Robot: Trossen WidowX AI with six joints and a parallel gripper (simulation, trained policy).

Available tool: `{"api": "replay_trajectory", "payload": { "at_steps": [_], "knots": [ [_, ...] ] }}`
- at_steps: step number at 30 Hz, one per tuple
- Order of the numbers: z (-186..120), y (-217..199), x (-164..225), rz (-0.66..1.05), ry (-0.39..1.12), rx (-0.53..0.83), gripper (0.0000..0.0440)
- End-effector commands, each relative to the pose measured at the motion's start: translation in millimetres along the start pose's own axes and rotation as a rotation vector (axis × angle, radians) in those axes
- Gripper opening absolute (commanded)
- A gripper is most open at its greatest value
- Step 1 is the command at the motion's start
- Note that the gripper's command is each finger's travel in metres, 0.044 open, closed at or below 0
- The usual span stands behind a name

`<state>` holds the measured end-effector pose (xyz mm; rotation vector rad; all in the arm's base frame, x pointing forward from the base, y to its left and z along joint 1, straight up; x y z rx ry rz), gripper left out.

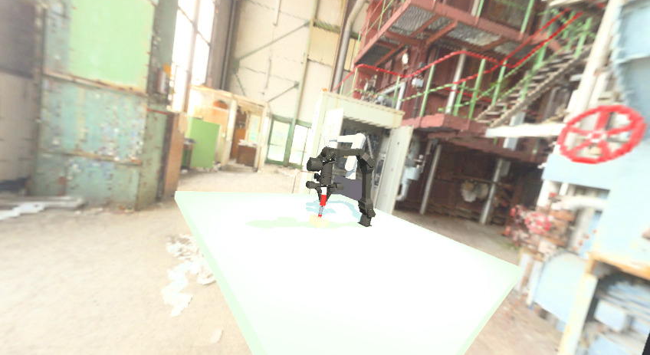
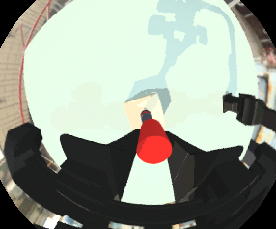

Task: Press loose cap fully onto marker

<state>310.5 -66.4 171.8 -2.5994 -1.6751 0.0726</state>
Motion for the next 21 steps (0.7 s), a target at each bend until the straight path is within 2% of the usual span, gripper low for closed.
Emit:
{"api": "replay_trajectory", "payload": {
  "at_steps": [1,21],
  "knots": [
    [7.8,0.0,-0.3,0.000,0.002,0.017,0.0013],
    [57.1,1.2,-0.3,-0.061,0.015,0.069,0.0001]
  ]
}}
Point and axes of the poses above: the point midway between the two fingers, 35 mm back from their tips, its own z axis out along the fingers, its own y axis across the jaws, x = y × z, the point moved 1 cm from there along -z, back along the fingers, and after that the axes turned 2 degrees about z, right-handed, at the moved point
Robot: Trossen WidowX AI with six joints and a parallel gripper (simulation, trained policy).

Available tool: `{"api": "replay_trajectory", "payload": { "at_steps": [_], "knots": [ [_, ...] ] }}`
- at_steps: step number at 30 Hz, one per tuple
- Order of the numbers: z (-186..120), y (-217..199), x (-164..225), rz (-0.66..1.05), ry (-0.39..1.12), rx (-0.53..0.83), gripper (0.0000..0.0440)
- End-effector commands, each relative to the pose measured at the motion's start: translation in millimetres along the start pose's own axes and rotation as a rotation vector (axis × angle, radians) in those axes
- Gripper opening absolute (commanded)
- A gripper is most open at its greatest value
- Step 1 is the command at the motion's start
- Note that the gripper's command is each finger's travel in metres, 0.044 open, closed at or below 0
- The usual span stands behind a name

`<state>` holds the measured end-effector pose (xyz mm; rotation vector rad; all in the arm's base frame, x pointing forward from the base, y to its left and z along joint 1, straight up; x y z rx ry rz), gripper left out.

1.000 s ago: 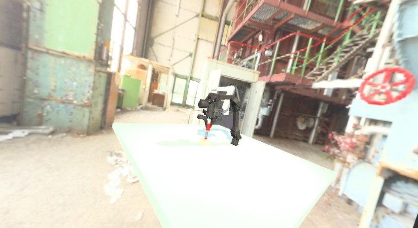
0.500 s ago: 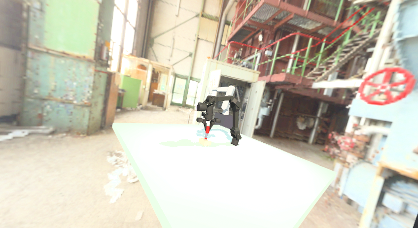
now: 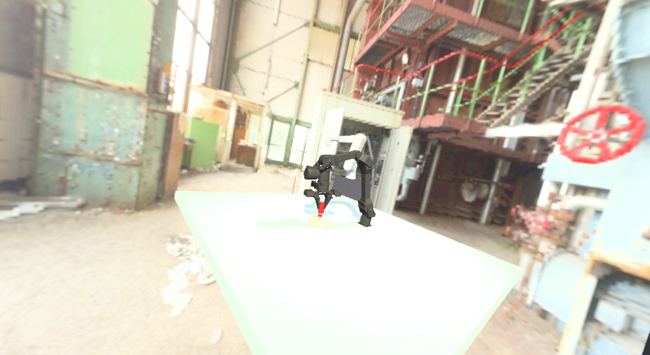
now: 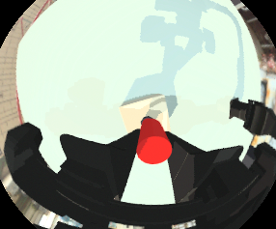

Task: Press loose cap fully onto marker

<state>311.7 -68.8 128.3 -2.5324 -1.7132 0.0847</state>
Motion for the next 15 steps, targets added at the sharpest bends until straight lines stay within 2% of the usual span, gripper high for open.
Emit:
{"api": "replay_trajectory", "payload": {
  "at_steps": [1,6,7,8,15],
  "knots": [
    [15.8,-3.1,0.8,-0.019,0.005,0.036,0.0001],
    [21.7,-3.2,0.6,-0.031,0.004,0.040,0.0003],
    [23.4,-3.5,0.3,-0.033,0.001,0.043,0.0029],
    [24.9,-6.0,0.0,-0.035,0.002,0.054,0.0033],
    [29.5,-3.9,-3.3,-0.059,-0.008,0.044,0.0040]
  ]
}}
Point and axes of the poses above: the point midway between the two fingers, 35 mm back from their tips, its own z axis out along the fingers, its own y axis across the jaws, x = y × z, the point moved 1 cm from there along -z, back along the fingers, and after that the axes turned 2 degrees about z, right-handed, at the moved point
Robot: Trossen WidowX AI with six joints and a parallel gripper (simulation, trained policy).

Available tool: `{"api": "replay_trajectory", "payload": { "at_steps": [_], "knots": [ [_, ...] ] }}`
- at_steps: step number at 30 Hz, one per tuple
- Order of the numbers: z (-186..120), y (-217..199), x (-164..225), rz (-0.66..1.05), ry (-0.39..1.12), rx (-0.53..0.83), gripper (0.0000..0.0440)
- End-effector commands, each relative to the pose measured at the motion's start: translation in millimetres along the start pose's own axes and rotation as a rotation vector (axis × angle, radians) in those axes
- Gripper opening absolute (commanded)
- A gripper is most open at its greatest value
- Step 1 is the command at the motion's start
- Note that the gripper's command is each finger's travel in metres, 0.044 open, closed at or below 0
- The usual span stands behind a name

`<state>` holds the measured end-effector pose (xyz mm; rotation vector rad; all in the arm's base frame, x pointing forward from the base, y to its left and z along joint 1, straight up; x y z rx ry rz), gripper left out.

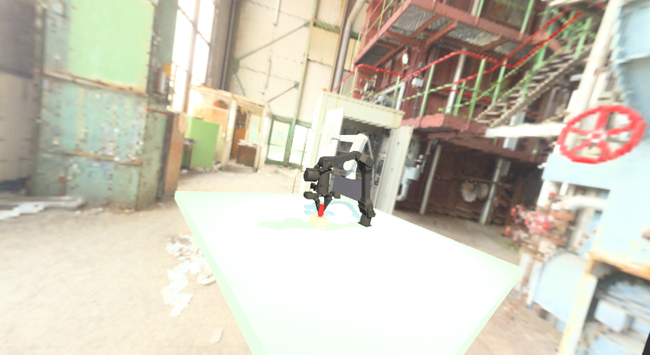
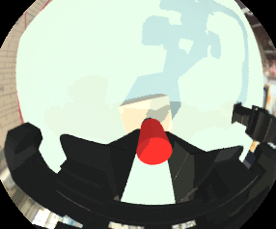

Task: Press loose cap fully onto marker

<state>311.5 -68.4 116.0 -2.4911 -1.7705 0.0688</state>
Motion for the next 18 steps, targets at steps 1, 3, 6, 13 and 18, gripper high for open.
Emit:
{"api": "replay_trajectory", "payload": {
  "at_steps": [1,3,6,13,18],
  "knots": [
    [17.8,-4.8,-4.0,-0.015,-0.016,0.048,0.0041],
    [18.2,-4.7,-4.3,-0.017,-0.017,0.048,0.0044],
    [18.9,-4.5,-4.8,-0.021,-0.019,0.046,0.0047],
    [19.6,-4.1,-5.5,-0.026,-0.021,0.045,0.0055],
    [20.0,-3.9,-5.9,-0.029,-0.023,0.044,0.0061]
  ]
}}
Point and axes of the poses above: the point midway between the two fingers, 35 mm back from their tips, its own z axis out along the fingers, its own y axis across the jaws, x = y × z, the point moved 1 cm from there along -z, back along the fingers, and after that the axes turned 2 degrees about z, right-handed, at the moved point
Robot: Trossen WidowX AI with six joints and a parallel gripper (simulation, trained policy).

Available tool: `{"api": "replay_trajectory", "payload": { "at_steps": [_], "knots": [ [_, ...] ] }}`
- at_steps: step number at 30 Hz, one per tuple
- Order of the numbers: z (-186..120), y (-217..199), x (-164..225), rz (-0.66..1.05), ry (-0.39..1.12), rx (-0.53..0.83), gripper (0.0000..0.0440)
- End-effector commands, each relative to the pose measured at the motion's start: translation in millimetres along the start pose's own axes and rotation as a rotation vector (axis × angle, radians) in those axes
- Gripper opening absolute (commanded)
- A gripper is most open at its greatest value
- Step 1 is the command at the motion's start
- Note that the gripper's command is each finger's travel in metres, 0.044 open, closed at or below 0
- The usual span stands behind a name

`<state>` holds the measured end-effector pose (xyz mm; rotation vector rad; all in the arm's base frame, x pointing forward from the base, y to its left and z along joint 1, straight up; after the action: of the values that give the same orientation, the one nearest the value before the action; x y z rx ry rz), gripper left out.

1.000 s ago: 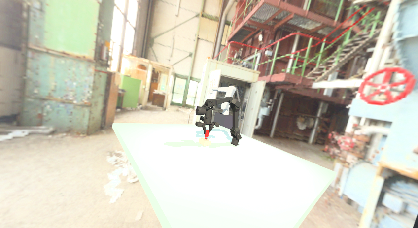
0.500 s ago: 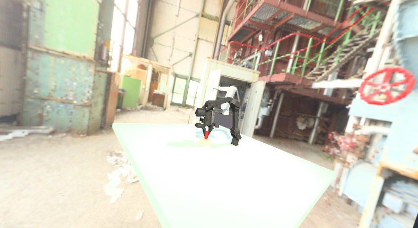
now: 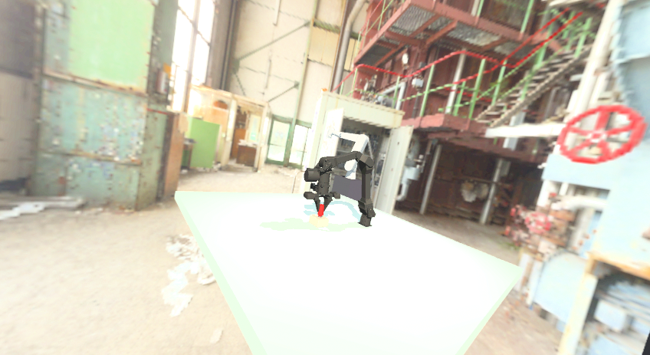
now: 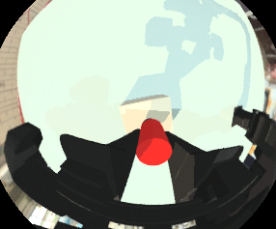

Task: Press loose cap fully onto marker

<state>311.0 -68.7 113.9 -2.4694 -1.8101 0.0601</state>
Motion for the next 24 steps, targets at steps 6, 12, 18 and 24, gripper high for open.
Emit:
{"api": "replay_trajectory", "payload": {
  "at_steps": [6,12,18,24],
  "knots": [
    [18.2,-3.9,-5.7,-0.003,-0.023,0.051,0.0068],
    [18.5,-3.8,-6.0,-0.005,-0.025,0.050,0.0075],
    [18.7,-3.6,-6.3,-0.008,-0.026,0.050,0.0083],
    [19.0,-3.5,-6.6,-0.010,-0.027,0.049,0.0090]
  ]
}}
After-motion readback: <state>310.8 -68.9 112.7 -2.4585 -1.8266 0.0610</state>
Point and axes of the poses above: the point midway between the two fingers, 35 mm back from their tips, its own z axis out along the fingers, its own y axis across the jaws, x = y × z, the point moved 1 cm from there along -z, back along the fingers, and after that the axes turned 2 degrees about z, right-handed, at the moved point
